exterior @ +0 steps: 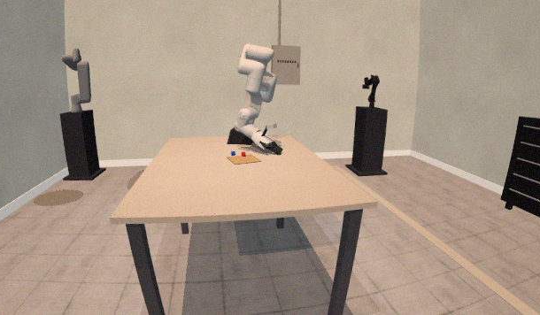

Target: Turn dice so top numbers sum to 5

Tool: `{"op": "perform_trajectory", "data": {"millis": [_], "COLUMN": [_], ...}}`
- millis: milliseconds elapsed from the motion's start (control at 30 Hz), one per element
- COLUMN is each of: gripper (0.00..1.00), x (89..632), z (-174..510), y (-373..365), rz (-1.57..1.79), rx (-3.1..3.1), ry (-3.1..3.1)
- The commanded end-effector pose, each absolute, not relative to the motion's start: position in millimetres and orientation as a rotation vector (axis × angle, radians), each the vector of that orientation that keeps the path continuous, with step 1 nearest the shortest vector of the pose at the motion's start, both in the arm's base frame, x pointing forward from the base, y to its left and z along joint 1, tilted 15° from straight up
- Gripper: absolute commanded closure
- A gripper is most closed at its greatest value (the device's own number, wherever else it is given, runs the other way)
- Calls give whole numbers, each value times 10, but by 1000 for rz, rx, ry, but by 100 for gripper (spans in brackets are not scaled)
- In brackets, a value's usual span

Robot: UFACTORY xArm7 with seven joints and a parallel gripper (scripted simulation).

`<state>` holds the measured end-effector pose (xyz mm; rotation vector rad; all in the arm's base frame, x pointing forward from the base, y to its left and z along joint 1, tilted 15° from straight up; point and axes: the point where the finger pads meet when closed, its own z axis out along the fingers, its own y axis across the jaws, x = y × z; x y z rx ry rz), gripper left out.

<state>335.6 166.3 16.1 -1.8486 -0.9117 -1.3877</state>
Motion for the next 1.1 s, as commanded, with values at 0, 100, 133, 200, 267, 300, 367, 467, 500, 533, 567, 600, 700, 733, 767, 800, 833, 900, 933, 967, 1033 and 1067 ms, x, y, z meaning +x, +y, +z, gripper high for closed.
{"op": "perform_trajectory", "data": {"millis": [0,100,133,200,267,300,367,467,500,533,567,600,700,733,767,800,833,900,933,967,1033,1067], "gripper": [85,85,85,85,85,85,85,85,85,85,85,85,85,81,81,81,77,77,72,72,72,72], "x": [3363,3363,3363,3363,3363,3363,3363,3363,3363,3363,3363,3363,3363,3363,3363,3363,3363,3363,3363,3363,3363,3363], "z": [165,165,165,165,165,165,165,165,165,165,165,165,165,165,165,165,165,165,165,165,165,165], "y": [1659,1659,1659,1659,1659,1659,1659,1659,1659,1659,1659,1659,1659,1659,1659,1659,1659,1659,1659,1659,1659,1659], "rz": [-1390,-1390,-1390,-1390,-1390,-1390,-1390,-1390,-1390,-1390,-1390,-1390,-1390,-1390,-1390,-1390,-1390,-1390,-1390,-1390,-1390,-1390], "rx": [-1848,-1848,-1848,-1848,-1848,-1848,-1848,-1848,-1848,-1848,-1848,-1848,-1848,-1848,-1848,-1848,-1848,-1848,-1848,-1848,-1848,-1848], "ry": [-912,-912,-912,-912,-912,-912,-912,-912,-912,-912,-912,-912,-912,-912,-912,-912,-912,-912,-912,-912,-912,-912]}}
